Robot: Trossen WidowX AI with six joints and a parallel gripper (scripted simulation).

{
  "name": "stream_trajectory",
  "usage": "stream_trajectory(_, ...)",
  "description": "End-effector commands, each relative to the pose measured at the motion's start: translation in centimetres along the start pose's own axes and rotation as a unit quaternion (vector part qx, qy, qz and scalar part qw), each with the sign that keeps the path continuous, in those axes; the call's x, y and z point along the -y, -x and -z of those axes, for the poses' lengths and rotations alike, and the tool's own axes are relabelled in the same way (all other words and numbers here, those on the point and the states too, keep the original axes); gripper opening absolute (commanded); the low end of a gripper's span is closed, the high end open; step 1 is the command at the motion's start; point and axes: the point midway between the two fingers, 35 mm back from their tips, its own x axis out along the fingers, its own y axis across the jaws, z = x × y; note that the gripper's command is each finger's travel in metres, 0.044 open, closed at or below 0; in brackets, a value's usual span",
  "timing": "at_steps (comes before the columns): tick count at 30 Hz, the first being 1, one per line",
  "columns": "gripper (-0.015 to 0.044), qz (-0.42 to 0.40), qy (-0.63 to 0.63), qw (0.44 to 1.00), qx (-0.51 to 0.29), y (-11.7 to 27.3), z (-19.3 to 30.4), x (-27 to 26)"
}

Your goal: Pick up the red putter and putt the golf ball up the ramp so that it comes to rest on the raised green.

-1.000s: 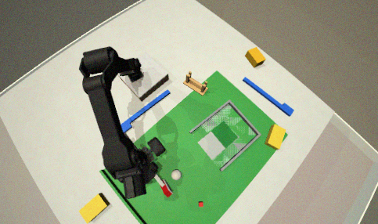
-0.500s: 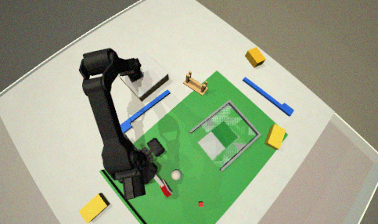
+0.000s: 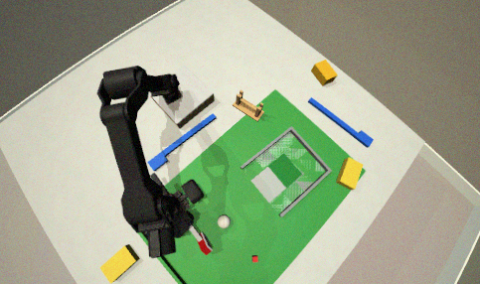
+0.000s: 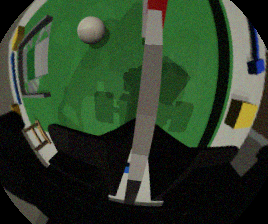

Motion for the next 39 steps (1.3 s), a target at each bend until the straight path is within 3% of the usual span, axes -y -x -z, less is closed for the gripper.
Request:
stream_trajectory(1, 0.0, -0.003, 0.01, 1.0, 0.002, 0.2, -0.6, -4.3)
stream_trajectory(8, 0.0, -0.006, 0.013, 1.0, 0.003, 0.2, 0.1, -12.9)
stream_trajectory(14, 0.0, -0.006, 0.013, 1.0, 0.003, 1.1, 0.0, -13.1)
stream_trajectory(23, 0.0, -0.006, 0.013, 1.0, 0.003, 6.1, 0.1, -13.0)
stream_trajectory(39, 0.0, -0.007, 0.014, 1.0, 0.001, 5.5, 0.1, -13.0)
